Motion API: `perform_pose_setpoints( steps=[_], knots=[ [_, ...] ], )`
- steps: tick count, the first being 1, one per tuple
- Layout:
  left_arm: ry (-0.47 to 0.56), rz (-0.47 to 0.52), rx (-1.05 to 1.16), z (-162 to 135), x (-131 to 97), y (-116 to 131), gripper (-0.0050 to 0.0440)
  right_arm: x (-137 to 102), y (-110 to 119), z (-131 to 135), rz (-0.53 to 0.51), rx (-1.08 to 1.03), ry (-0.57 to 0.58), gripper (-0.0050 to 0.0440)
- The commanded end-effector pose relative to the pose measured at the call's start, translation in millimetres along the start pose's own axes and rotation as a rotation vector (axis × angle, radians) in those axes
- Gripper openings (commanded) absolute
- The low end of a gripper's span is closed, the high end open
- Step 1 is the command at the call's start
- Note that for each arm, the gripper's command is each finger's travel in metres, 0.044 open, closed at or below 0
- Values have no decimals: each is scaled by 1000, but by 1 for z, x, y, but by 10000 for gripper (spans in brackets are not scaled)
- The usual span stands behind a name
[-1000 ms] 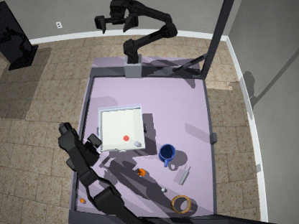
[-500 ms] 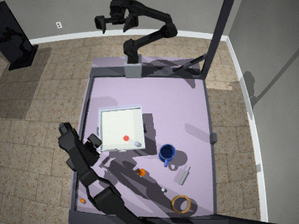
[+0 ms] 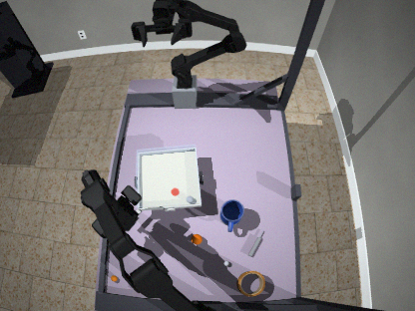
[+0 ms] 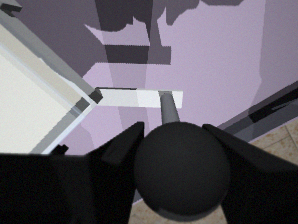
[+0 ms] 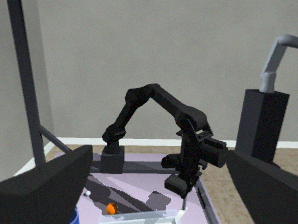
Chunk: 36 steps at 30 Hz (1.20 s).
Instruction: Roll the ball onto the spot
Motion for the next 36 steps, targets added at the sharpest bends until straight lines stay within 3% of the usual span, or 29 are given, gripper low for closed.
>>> perform_pose_setpoints(
  steps=[1,36],
  knots=[
    [-14,45,6,5,-11,6,-50,0,-6,0,-3,-20,-2,400],
    [-14,45,6,5,-11,8,-50,0,-6,0,-3,-20,-2,400]
  ],
)
Point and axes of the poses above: on each arm, the point midway between the two fingers, 35 mm back from their tips, its own x axis out along the fingers, its own z axis across the jaws, y = z × x, the point moved 5 cm from there along -x, back along the fingers, and after that the axes turned 5 degrees about -x, right-handed, at the moved point
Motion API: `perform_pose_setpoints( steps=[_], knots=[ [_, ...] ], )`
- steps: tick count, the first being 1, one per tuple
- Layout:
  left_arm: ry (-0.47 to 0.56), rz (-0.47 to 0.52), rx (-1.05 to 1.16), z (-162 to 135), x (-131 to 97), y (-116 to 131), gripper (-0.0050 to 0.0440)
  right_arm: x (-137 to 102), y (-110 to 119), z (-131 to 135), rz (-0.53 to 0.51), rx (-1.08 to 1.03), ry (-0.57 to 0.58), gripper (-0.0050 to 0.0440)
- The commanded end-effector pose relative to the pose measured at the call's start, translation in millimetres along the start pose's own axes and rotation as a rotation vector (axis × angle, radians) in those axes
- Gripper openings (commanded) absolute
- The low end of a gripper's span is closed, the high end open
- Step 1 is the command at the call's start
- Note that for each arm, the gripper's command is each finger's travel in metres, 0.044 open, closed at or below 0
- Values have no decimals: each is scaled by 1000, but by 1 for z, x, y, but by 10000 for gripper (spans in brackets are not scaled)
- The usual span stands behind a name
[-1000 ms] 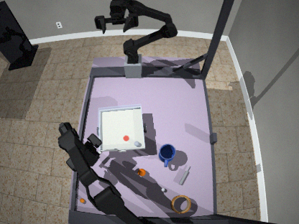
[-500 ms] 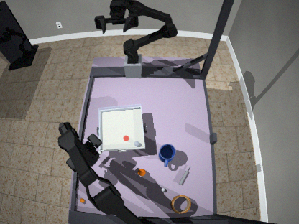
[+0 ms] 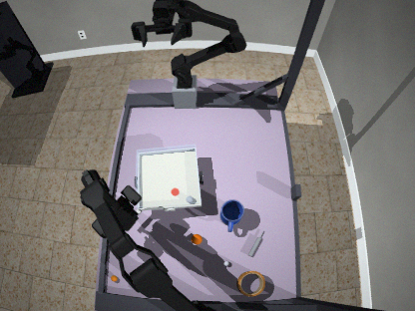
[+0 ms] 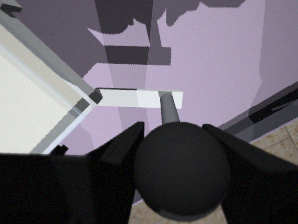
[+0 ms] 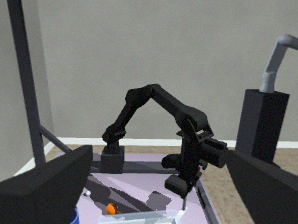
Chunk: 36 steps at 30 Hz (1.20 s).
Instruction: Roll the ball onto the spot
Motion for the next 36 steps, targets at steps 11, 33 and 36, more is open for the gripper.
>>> perform_pose_setpoints(
  steps=[11,33,36],
  knots=[
    [-13,51,6,6,-13,7,-50,0,-6,0,-3,-20,-2,400],
    [-17,61,6,4,-20,-2,-50,0,-6,0,-3,-20,-2,400],
    [-17,61,6,3,-19,-3,-50,0,-6,0,-3,-20,-2,400]
  ],
)
Point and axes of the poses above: on each arm, the point midway between the two fingers, 35 mm back from their tips, its own x axis out along the fingers, its own z axis across the jaws, y = z × x, the point moved 5 cm from there along -x, back along the fingers, and after that the axes turned 5 degrees about -x, right-handed, at the moved point
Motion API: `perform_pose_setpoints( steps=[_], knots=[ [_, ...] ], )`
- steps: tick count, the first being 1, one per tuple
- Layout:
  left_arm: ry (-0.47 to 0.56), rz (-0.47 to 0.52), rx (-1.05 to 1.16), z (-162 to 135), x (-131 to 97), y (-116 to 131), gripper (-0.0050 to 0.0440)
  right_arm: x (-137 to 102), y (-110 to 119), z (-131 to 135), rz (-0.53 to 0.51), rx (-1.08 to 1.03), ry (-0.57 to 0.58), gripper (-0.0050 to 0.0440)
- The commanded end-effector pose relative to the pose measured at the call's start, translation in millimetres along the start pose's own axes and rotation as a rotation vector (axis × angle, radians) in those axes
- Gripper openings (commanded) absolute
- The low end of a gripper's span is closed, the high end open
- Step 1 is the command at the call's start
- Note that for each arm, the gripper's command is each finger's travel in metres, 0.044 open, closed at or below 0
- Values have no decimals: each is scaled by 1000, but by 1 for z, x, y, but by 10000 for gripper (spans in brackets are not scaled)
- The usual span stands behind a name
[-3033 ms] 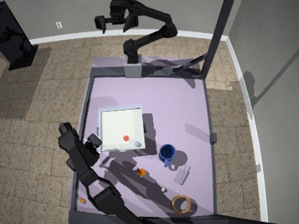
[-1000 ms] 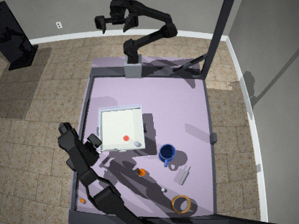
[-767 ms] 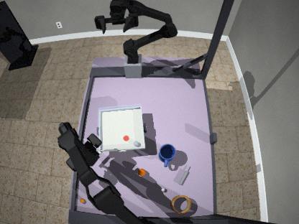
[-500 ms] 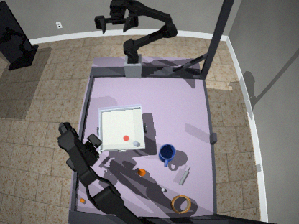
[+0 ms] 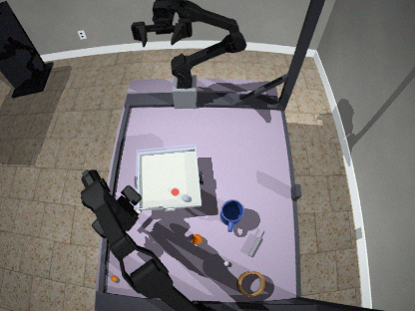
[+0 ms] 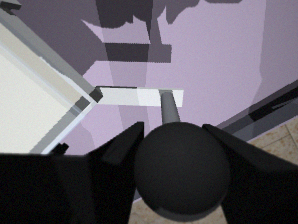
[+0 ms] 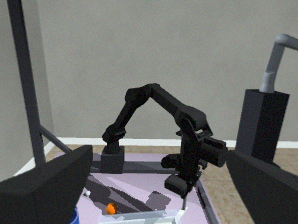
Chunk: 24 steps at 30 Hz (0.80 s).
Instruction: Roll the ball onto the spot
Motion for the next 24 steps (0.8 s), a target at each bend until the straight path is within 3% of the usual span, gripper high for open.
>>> perform_pose_setpoints(
  steps=[1,24],
  knots=[
    [-17,47,6,3,-19,-2,-50,0,-6,0,-3,-20,-2,400],
    [-16,45,4,3,-18,-4,-50,0,-6,0,-3,-20,-2,400]
  ],
)
Point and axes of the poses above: on each arm, the point midway between the two fingers, 35 mm back from their tips, its own x axis out along the fingers, its own z axis across the jaws, y = z × x, the point moved 5 cm from there along -x, back along the fingers, and after that the axes turned 5 degrees about -x, right-handed, at the moved point
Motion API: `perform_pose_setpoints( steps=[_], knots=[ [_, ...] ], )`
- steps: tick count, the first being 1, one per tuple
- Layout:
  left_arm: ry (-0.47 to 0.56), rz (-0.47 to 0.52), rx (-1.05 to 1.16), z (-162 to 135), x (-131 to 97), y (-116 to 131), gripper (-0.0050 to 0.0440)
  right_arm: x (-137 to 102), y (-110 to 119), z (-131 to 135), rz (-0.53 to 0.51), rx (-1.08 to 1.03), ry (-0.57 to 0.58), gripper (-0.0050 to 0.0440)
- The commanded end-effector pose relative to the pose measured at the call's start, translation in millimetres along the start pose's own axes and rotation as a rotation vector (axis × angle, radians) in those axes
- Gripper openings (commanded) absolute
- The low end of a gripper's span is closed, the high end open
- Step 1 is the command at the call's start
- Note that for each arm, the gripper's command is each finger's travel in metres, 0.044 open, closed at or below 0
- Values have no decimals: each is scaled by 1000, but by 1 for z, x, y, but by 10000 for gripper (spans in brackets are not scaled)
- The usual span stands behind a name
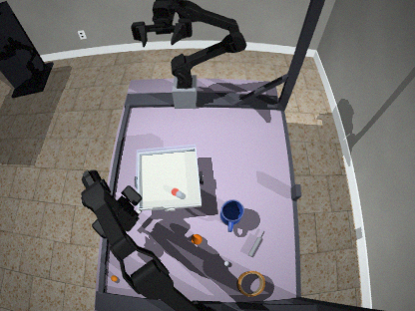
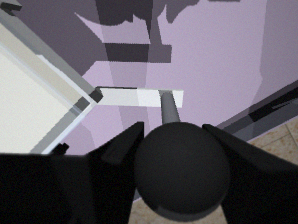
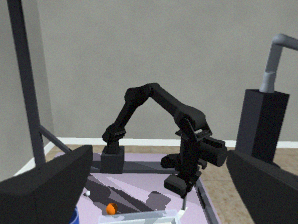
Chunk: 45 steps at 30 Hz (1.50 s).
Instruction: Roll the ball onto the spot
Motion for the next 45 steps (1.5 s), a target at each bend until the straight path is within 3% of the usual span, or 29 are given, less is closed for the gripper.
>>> perform_pose_setpoints(
  steps=[1,45],
  knots=[
    [-15,39,4,3,-18,-3,-50,0,-6,0,-3,-20,-2,400],
    [-13,31,7,6,-12,8,-50,0,-6,0,-3,-20,-2,400]
  ],
)
Point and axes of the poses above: on each arm, the point midway between the two fingers, 35 mm back from their tips, its own x axis out along the fingers, its own z axis across the jaws, y = z × x, the point moved 5 cm from there along -x, back along the fingers, and after that the axes turned 5 degrees about -x, right-handed, at the moved point
